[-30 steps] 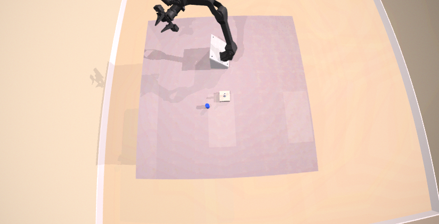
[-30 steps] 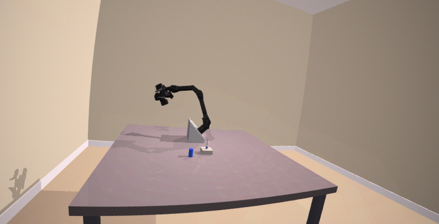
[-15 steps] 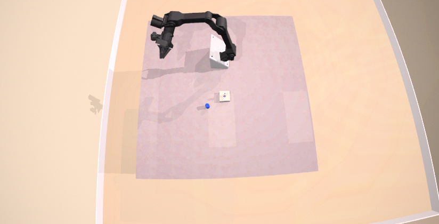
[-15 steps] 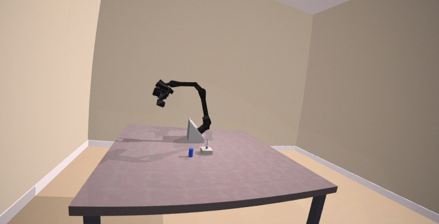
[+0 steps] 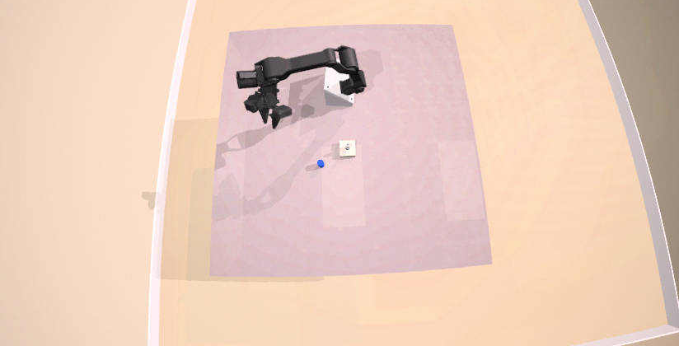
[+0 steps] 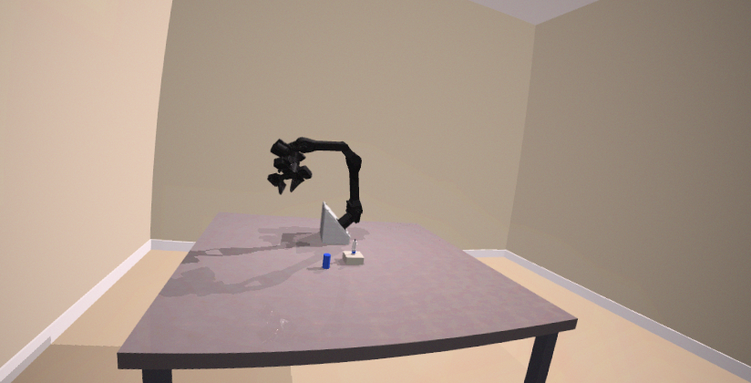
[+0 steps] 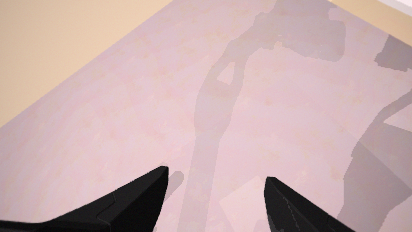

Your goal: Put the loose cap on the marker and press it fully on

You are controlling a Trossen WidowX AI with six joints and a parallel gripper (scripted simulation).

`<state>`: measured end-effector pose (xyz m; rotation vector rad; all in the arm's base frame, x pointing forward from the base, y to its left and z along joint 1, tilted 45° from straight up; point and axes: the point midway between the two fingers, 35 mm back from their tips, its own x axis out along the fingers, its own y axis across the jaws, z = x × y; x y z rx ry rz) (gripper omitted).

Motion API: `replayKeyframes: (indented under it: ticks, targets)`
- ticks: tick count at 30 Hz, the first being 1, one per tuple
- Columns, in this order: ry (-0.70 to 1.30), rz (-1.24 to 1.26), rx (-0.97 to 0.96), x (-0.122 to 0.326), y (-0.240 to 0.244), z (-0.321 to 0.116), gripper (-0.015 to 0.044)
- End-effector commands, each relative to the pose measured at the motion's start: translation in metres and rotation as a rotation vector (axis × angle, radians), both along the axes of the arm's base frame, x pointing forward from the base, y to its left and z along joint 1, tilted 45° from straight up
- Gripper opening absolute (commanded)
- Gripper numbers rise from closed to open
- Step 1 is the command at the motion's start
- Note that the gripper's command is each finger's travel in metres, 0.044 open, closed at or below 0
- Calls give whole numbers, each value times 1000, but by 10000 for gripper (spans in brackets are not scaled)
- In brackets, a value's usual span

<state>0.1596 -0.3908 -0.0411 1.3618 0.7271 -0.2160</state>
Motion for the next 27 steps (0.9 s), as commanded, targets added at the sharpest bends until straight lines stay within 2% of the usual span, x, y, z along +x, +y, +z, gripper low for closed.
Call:
replayKeyframes:
  ticks: [1, 11, 21, 27]
  targets:
    - [-53, 414, -233, 55, 42, 9, 242]
    - [-229, 1007, -514, 117, 113, 20, 242]
    - [-536, 1599, -735, 160, 191, 31, 242]
    - [-564, 1640, -749, 163, 195, 31, 242]
